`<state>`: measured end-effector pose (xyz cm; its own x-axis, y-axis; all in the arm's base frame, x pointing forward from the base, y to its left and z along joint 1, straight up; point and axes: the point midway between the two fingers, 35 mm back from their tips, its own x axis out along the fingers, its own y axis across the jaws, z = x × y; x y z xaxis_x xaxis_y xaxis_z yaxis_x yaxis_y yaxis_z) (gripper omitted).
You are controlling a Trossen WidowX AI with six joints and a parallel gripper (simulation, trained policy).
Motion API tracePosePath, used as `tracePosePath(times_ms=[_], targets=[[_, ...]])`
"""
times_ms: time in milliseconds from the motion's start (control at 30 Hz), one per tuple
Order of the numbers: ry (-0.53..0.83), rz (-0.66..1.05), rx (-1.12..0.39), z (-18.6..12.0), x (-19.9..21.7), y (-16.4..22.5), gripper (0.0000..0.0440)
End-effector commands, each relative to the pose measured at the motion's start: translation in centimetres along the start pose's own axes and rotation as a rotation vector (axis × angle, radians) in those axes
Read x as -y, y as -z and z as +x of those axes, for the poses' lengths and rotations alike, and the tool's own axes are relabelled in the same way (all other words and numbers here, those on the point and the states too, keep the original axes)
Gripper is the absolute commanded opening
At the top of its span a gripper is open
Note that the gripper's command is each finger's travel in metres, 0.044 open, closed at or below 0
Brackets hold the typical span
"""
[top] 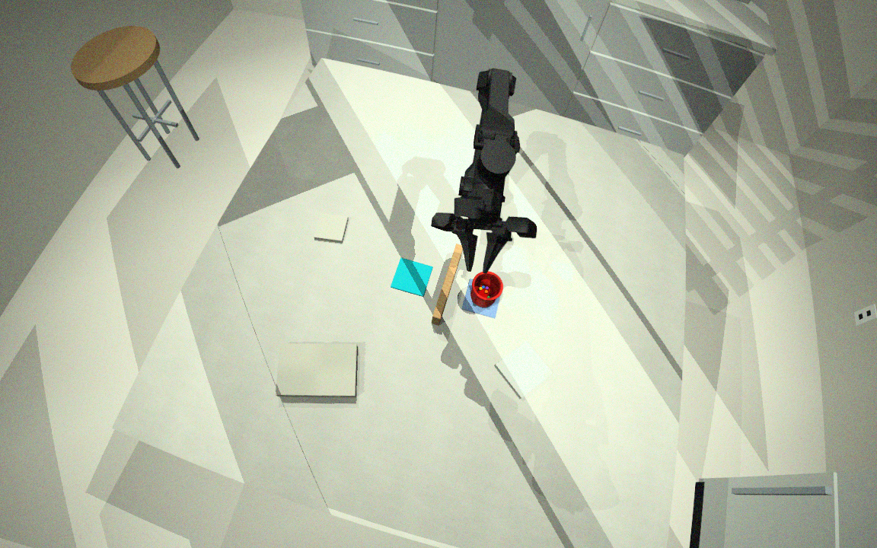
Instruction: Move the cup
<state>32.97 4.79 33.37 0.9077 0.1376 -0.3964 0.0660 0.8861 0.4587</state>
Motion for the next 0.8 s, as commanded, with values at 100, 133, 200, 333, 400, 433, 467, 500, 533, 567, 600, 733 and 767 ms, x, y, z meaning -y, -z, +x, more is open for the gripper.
tracePosePath(times_ms=[100,133,200,333,400,433,467,500,533,567,600,733,767], targets=[[0.021,0.090,-0.084,0.3,-0.7,0.6,0.0139],[0.026,0.103,-0.098,0.4,-0.8,0.7,0.0139],[0.036,0.129,-0.124,0.5,-0.9,1.0,0.0139],[0.061,0.180,-0.178,0.7,-1.1,1.6,0.0139],[0.075,0.204,-0.204,0.8,-1.2,1.9,0.0139],[0.083,0.216,-0.217,0.8,-1.3,2.0,0.0139],[0.091,0.229,-0.230,0.9,-1.3,2.2,0.0138],[0.099,0.240,-0.243,0.9,-1.3,2.4,0.0138],[0.107,0.252,-0.256,0.9,-1.4,2.5,0.0137],[0.116,0.263,-0.268,1.0,-1.4,2.7,0.0137],[0.125,0.275,-0.281,1.0,-1.4,2.9,0.0136],[0.164,0.318,-0.331,1.1,-1.5,3.6,0.0133],[0.174,0.328,-0.343,1.1,-1.4,3.8,0.0133]])
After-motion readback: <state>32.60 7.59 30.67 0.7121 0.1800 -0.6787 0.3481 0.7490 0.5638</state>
